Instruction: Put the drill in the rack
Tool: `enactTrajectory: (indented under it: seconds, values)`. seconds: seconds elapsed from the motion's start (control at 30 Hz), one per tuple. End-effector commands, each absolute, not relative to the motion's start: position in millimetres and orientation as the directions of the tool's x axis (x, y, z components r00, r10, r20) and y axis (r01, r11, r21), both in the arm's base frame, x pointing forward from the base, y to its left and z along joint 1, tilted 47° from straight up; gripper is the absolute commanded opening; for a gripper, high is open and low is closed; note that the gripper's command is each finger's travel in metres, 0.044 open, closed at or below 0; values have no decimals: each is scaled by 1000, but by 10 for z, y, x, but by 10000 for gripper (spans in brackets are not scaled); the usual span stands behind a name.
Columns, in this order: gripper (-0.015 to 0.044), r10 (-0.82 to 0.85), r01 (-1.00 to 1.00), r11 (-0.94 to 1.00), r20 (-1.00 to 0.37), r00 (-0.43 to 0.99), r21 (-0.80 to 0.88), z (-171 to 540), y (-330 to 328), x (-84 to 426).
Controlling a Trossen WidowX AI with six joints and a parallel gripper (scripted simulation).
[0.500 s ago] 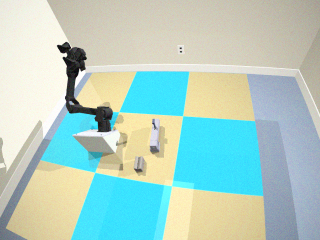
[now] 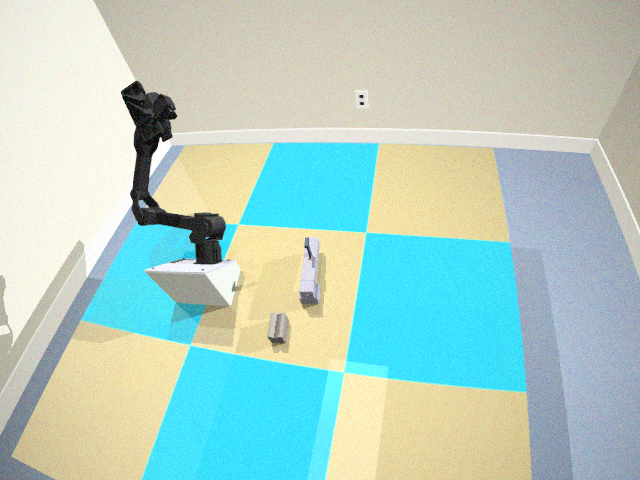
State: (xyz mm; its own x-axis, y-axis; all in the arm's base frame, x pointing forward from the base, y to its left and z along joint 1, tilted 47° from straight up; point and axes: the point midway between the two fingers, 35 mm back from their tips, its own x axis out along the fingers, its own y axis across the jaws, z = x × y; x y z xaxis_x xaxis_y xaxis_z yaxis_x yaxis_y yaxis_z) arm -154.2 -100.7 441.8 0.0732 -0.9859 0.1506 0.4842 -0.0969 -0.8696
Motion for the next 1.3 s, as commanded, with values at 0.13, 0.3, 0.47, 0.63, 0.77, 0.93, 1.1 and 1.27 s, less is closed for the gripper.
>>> enactTrajectory:
  seconds: [0.13,0.3,0.47,0.63,0.77,0.93,1.1,1.27]
  values:
    - [0,-939,296,32,72,336,-955,4515,-1147,-406]
    - [0,-878,156,164,-72,474,-974,4382,-1213,377]
    - [0,-784,-4,320,-267,560,-947,4072,-1264,1087]
    - [0,-653,-175,487,-490,578,-855,3613,-1295,1696]
    - [0,-503,-300,630,-671,545,-716,3151,-1273,2097]
    - [0,-230,-415,803,-864,447,-428,2494,-1124,2481]
    - [0,110,-424,905,-953,283,-21,1833,-879,2704]
    - [0,464,-272,866,-878,122,420,1288,-585,2803]
